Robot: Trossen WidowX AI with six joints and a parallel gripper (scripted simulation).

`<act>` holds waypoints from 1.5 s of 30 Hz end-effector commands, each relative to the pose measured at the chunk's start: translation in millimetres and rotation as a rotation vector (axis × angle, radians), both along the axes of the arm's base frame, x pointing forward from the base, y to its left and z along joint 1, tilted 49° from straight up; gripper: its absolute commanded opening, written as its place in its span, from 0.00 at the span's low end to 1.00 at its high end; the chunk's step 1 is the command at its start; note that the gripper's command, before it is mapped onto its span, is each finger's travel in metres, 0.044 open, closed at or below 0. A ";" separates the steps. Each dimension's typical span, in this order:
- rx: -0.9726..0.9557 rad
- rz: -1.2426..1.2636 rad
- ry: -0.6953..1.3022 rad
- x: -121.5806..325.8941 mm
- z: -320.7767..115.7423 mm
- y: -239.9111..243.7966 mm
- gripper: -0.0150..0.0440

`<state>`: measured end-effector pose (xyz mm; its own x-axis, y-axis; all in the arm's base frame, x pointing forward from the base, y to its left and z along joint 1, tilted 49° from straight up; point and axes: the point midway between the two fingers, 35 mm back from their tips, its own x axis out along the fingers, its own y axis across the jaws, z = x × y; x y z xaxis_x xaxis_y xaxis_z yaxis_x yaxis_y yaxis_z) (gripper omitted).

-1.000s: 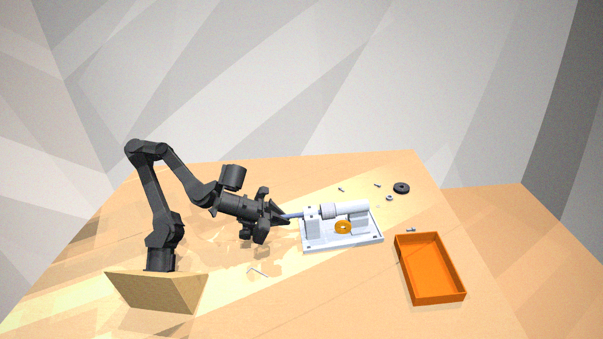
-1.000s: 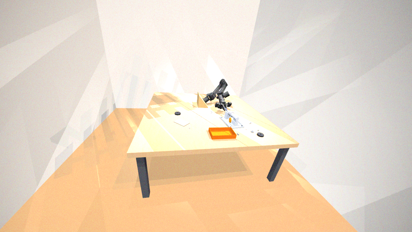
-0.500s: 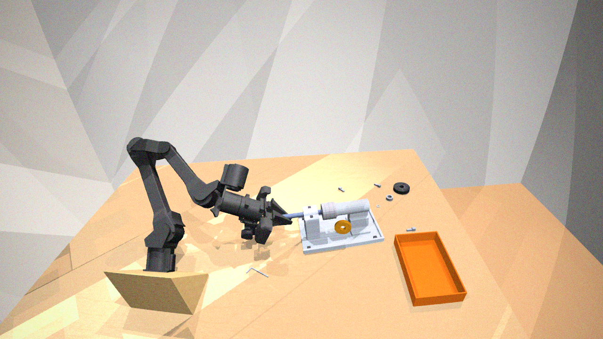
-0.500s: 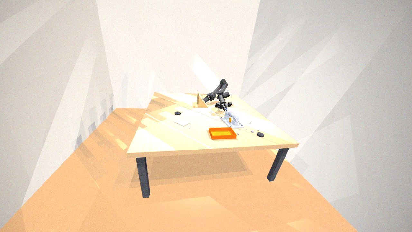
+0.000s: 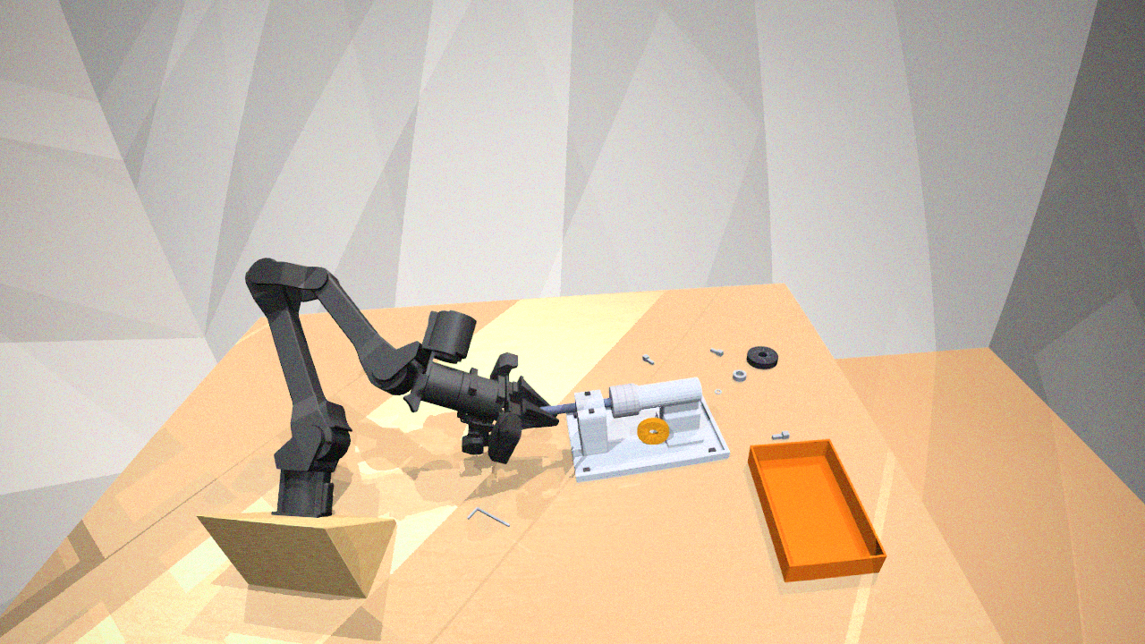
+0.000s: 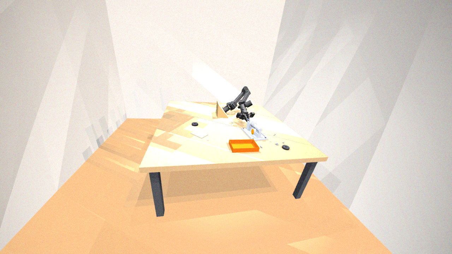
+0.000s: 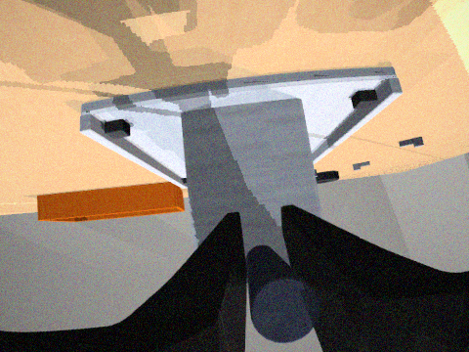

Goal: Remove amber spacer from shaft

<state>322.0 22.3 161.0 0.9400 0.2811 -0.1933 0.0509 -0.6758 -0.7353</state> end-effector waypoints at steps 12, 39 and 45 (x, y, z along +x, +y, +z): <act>0.003 -0.002 -0.002 7.0 2.5 -1.0 0.25; 0.002 -0.002 -0.002 17.2 4.2 -2.0 0.25; 0.002 -0.002 -0.002 19.5 4.6 -2.3 0.25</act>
<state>338.8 20.6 163.9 0.9400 0.2816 -0.1927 0.0517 -0.6758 -0.7353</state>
